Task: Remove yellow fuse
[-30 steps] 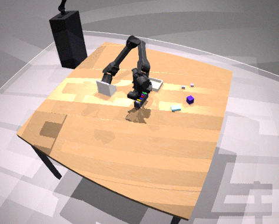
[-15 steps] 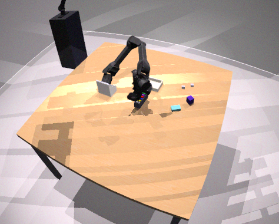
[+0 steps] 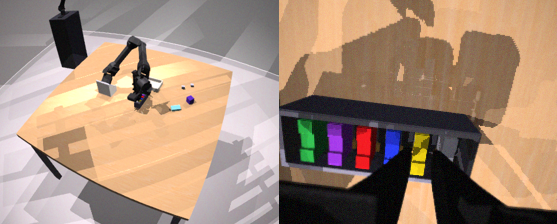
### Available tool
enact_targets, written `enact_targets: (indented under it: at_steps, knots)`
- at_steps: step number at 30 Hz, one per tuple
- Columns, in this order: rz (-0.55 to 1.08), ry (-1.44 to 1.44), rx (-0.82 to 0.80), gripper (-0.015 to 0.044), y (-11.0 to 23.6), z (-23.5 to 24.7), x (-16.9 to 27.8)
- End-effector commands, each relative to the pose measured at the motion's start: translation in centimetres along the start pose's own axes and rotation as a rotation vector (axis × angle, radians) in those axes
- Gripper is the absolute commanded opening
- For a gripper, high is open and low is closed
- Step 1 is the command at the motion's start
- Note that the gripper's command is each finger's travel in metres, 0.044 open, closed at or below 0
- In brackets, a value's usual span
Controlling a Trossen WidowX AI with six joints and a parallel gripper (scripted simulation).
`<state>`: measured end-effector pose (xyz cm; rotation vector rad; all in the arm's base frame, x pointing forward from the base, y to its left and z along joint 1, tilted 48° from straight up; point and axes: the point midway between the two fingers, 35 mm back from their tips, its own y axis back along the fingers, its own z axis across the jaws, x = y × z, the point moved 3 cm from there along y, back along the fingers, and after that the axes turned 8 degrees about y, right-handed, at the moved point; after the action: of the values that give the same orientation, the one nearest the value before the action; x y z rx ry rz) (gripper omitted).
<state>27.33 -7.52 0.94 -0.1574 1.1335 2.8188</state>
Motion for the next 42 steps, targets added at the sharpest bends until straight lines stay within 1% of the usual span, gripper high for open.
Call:
enact_targets:
  at_steps: [1, 9, 19, 42]
  knots:
    - [0.001, -0.005, -0.006, 0.0067, -0.5, 0.1, 0.1]
    - [0.001, -0.005, -0.007, 0.0067, -0.6, 0.1, 0.1]
    - [0.002, 0.000, -0.001, 0.0000, -0.5, 0.1, 0.0]
    - [0.002, -0.001, -0.002, 0.0000, 0.4, 0.0, 0.0]
